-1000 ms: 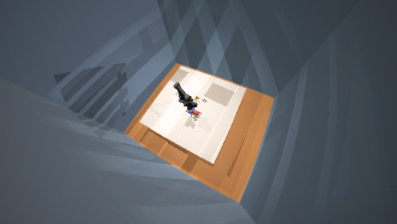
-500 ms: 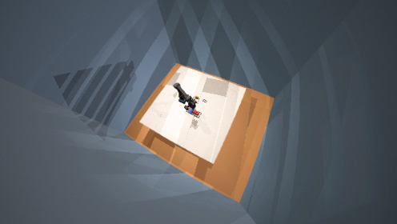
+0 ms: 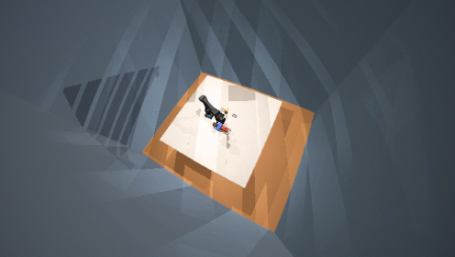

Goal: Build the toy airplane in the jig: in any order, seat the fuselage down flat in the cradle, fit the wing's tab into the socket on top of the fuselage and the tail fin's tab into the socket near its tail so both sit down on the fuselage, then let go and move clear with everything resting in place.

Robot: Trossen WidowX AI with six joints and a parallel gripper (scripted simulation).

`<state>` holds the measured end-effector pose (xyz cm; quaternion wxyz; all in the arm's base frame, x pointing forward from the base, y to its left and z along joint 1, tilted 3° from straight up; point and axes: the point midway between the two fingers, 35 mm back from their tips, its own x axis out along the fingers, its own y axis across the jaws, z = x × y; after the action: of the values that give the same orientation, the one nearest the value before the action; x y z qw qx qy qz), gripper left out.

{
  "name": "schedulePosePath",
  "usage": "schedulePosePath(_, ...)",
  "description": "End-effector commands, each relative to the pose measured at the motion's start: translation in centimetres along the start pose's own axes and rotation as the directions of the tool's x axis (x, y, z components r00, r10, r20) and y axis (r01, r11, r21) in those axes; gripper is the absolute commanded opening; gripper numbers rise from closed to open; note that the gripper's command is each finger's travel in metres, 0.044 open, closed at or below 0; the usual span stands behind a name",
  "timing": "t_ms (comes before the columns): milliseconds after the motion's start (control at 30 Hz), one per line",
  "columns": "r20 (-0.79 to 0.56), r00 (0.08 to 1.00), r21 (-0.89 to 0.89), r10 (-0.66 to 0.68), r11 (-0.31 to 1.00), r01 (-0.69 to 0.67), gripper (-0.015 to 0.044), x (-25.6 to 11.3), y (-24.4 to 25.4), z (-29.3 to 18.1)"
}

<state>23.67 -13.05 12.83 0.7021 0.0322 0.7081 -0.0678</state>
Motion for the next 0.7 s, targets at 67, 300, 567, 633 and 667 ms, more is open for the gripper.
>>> schedulePosePath(67, 0.003, 1.000, -0.011, 0.006, 1.000, -0.006, 0.0440, -0.1, 5.7, 0.8)
schedulePosePath(300, 0.002, 1.000, -0.012, 0.017, 1.000, -0.017, 0.0440, -0.2, 14.7, -0.6)
schedulePosePath(567, -0.006, 1.000, -0.012, 0.020, 1.000, -0.020, 0.0440, -0.2, 23.1, -5.5)
schedulePosePath(633, -0.007, 1.000, -0.012, 0.020, 1.000, -0.020, 0.0440, -0.2, 23.7, -6.1)
schedulePosePath(667, -0.007, 1.000, -0.012, 0.020, 1.000, -0.020, 0.0440, -0.2, 23.7, -6.1)
